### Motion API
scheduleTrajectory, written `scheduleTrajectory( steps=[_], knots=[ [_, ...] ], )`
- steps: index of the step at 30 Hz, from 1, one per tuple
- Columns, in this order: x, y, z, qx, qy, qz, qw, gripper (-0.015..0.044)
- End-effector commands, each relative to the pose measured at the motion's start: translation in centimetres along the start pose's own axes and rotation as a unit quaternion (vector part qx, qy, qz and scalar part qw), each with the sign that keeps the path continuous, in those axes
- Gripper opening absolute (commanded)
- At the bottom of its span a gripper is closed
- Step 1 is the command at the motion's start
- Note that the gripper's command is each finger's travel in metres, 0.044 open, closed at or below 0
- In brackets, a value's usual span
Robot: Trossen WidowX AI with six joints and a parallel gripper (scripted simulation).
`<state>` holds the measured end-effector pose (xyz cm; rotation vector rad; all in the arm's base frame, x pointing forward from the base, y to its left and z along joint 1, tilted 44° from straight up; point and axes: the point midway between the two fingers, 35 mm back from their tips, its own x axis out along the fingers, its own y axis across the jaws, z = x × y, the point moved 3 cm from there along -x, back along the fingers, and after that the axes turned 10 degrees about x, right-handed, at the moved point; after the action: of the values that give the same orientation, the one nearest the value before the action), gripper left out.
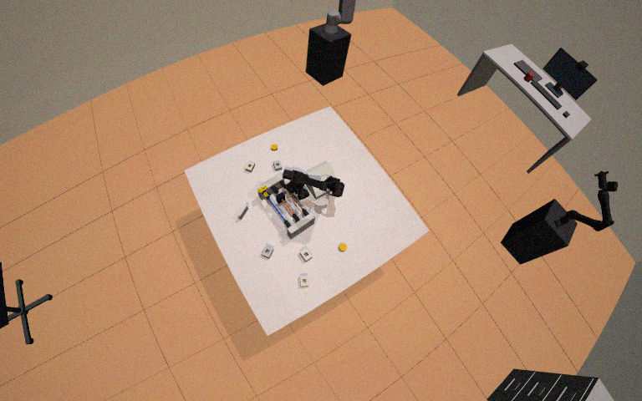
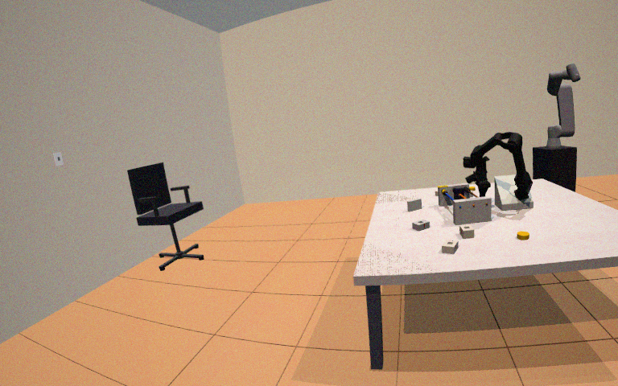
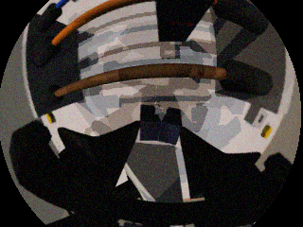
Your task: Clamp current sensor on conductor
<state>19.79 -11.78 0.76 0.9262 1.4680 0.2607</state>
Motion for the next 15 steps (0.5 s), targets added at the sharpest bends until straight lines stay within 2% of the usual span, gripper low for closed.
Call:
scheduleTrajectory(
  steps=[1, 4, 11, 15],
  knots=[
    [0.0, 0.0, 0.0, -0.001, 0.000, 0.000, 1.000, 0.0203],
    [0.0, 0.0, 0.0, -0.001, 0.000, 0.000, 1.000, 0.0183],
    [-2.2, -0.1, 0.4, 0.001, 0.000, -0.001, 1.000, 0.0000],
    [-4.2, -0.2, 0.6, 0.001, -0.001, -0.001, 1.000, 0.0000]
  ],
)
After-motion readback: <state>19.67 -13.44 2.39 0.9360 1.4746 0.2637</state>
